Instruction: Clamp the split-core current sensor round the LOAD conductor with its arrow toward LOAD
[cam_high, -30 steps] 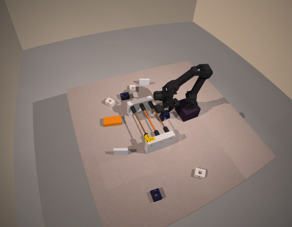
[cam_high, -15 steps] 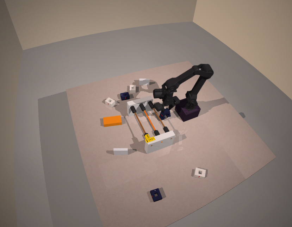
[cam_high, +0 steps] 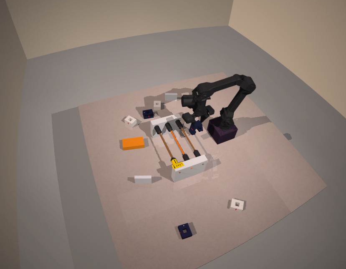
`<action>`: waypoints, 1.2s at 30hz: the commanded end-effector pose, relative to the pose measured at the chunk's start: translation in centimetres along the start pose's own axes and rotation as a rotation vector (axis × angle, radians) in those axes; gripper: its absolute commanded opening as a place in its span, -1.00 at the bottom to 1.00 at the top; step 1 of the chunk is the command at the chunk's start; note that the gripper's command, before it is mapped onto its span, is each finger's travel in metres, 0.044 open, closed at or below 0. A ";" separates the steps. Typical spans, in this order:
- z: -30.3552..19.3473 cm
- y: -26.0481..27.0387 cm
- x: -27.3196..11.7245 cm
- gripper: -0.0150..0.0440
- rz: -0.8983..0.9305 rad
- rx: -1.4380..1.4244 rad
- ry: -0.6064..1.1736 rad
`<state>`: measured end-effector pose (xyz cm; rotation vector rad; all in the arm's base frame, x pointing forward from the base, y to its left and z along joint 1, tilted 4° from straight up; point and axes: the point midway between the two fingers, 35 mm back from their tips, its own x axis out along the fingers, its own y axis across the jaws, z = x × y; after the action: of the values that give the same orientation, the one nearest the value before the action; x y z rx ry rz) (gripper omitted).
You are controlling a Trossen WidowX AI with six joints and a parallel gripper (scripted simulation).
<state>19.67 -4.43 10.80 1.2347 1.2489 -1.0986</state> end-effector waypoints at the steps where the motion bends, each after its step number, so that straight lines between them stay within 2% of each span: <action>1: 0.0 0.0 -2.6 -0.49 0.012 -0.004 -0.009; 11: 0.1 0.9 -3.7 -0.49 0.012 0.000 -0.009; 36: 1.4 11.3 -5.2 -0.49 0.020 0.042 -0.010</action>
<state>29.10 -5.45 16.24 1.2637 1.2221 -1.1128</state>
